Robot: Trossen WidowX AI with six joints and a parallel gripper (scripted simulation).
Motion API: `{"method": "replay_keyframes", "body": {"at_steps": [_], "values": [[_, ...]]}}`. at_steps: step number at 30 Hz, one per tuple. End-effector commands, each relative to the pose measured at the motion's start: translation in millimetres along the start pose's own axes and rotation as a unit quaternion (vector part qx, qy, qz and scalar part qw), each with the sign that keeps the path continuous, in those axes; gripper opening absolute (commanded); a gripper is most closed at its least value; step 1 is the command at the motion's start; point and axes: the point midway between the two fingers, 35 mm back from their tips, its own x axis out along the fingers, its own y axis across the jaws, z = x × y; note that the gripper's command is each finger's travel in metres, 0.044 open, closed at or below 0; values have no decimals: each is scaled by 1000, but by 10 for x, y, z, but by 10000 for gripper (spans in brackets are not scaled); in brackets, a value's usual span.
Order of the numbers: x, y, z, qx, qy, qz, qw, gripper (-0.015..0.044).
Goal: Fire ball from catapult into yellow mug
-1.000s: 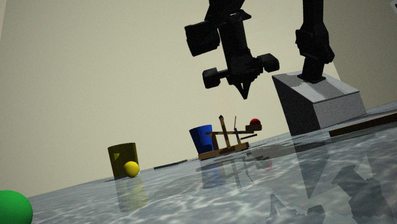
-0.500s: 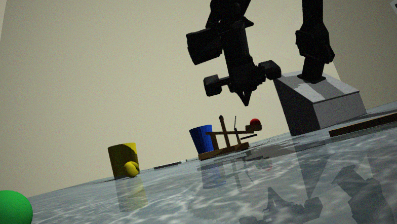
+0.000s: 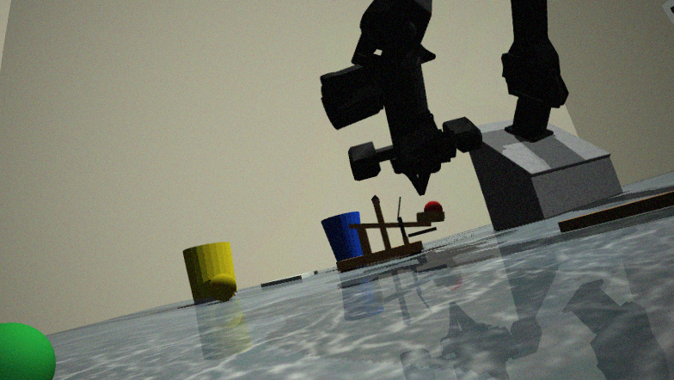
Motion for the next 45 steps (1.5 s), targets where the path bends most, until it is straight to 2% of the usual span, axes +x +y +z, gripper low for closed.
{"method": "replay_keyframes", "body": {"at_steps": [1, 40, 42, 45], "values": [[76, 26, 53, 1, -1, 5, 1000, 0], [591, 96, 524, 1, -2, 8, 1000, 0], [488, 68, 499, 0, -2, 7, 1000, 0], [18, 0, 355, 0, -1, 5, 1000, 0]]}}
